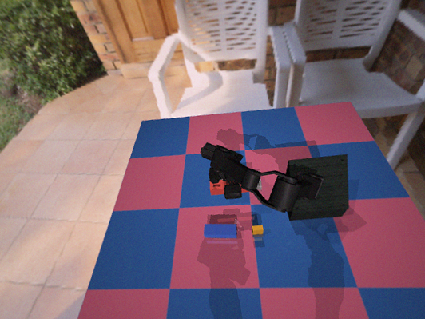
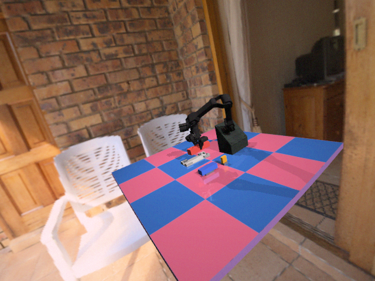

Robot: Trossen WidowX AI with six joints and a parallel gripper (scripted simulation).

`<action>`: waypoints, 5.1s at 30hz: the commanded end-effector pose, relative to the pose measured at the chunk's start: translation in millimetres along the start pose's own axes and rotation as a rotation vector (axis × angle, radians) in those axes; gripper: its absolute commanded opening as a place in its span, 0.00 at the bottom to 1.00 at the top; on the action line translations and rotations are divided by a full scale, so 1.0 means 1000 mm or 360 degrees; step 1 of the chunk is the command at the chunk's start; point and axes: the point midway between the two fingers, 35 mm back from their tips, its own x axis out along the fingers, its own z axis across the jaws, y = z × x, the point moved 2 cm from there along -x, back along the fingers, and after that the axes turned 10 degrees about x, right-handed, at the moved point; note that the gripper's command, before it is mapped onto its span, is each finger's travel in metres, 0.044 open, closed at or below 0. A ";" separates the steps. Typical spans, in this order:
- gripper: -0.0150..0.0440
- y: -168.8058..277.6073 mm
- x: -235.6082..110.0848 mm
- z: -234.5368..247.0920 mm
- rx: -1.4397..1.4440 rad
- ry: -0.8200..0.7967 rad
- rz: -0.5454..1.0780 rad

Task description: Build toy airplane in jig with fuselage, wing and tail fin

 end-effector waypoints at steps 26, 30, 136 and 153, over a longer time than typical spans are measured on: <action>0.25 0.005 0.038 -0.084 0.0172 0.0012 -0.0012; 0.25 0.008 0.045 -0.095 0.0192 0.0011 -0.0012; 1.00 0.007 -0.017 -0.112 0.0138 0.0015 -0.0013; 1.00 -0.048 -0.003 0.054 0.0181 0.0125 -0.0023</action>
